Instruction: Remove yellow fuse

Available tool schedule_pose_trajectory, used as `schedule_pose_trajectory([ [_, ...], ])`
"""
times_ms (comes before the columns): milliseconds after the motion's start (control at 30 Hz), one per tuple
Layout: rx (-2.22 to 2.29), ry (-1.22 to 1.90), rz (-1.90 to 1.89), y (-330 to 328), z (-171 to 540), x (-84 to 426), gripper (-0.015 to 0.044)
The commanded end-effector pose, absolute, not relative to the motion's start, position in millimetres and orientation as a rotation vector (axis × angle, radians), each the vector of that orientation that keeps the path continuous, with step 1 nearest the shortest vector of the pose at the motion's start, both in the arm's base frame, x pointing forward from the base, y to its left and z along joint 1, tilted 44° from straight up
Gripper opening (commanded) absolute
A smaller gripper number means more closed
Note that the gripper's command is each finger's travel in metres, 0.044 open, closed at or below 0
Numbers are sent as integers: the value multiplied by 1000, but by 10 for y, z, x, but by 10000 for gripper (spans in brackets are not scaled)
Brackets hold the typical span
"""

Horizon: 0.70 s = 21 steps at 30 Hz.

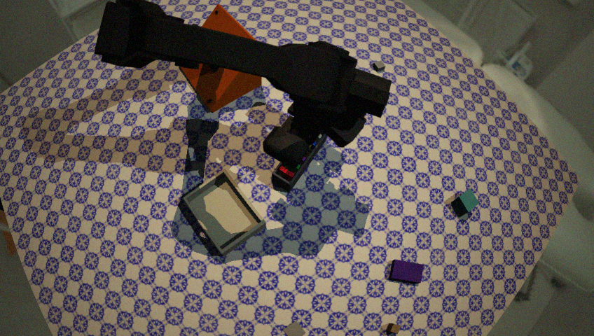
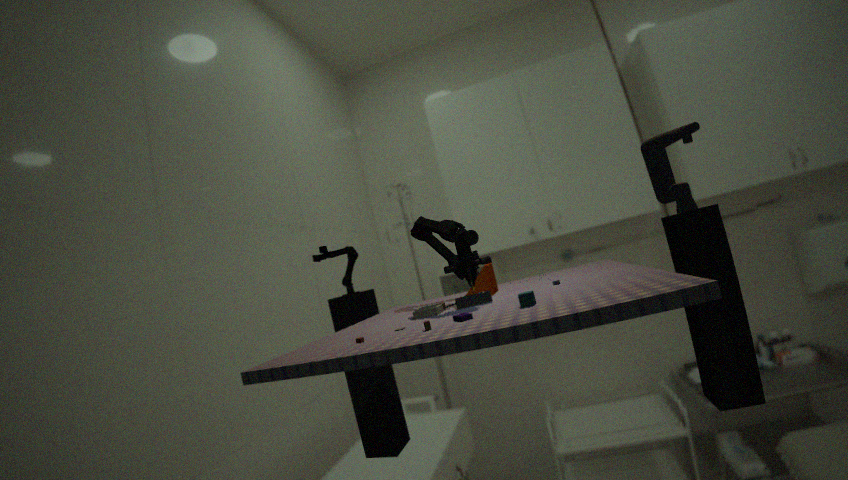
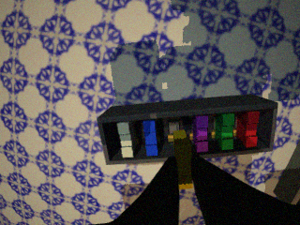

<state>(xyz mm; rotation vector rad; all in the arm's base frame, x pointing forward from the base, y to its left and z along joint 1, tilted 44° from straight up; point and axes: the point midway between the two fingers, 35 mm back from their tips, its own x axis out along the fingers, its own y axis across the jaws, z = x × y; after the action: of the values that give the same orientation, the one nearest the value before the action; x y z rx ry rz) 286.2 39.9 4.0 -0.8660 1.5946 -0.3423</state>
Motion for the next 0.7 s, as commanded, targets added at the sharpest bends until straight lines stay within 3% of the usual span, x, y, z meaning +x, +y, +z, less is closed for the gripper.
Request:
schedule_pose_trajectory([
  [0, -859, 1589, -340, 461, 87, 2876, 0],
  [433, -859, 1589, -339, 551, 198, 2877, 0],
  [667, -851, 1589, -324, 239, 519, 3014, 0],
])
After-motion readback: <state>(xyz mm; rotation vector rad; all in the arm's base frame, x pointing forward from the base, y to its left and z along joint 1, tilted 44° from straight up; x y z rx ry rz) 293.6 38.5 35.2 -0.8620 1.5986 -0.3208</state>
